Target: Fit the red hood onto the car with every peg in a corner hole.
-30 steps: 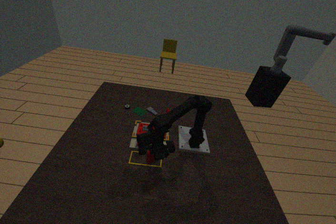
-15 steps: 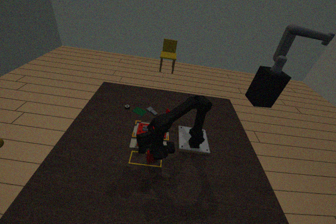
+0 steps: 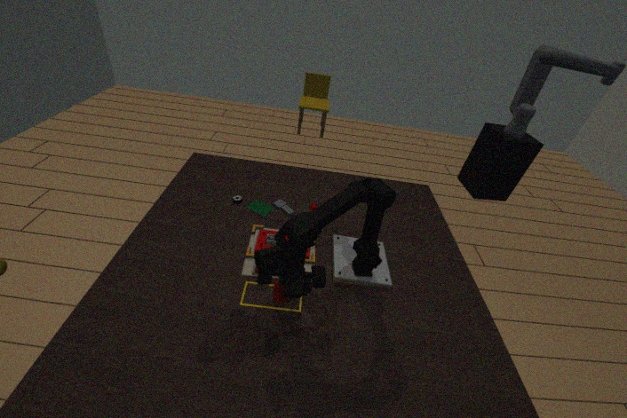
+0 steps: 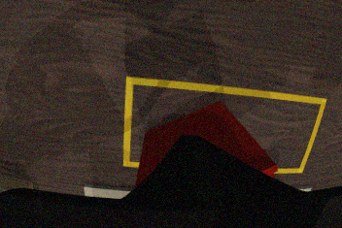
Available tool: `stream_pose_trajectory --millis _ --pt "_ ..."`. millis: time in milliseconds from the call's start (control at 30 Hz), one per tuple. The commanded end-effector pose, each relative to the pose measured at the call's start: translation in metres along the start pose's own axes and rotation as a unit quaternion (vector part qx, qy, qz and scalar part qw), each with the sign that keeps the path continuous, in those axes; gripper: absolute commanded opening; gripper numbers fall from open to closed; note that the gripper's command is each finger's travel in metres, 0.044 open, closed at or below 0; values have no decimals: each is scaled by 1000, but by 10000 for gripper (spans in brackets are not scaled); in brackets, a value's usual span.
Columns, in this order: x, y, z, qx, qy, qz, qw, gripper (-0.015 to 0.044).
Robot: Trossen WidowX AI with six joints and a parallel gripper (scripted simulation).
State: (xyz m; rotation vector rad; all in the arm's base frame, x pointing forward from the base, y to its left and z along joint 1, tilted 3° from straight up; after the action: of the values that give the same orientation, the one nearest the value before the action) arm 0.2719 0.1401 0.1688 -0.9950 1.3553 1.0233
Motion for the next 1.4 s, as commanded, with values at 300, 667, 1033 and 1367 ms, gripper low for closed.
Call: stream_pose_trajectory --millis 300,667,1033,1367 --pt "-1 -1 0 34 1 -3 999 0" --pt "-1 -2 -1 63 1 -3 998 0" --pt "-1 -2 -1 91 1 -4 996 0" --pt "-1 -3 -2 117 1 -4 993 0"
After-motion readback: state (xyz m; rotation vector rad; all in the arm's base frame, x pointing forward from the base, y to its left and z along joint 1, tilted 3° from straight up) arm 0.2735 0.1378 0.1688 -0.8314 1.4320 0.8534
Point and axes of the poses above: the point midway between the two fingers, 35 mm back from their tips, its own x axis out along the fingers, its own y axis across the jaws, z = x × y, the point moved 9 cm from there along -x, back along the fingers, and after that the axes turned 14 degrees about x, right-handed, at the moved point
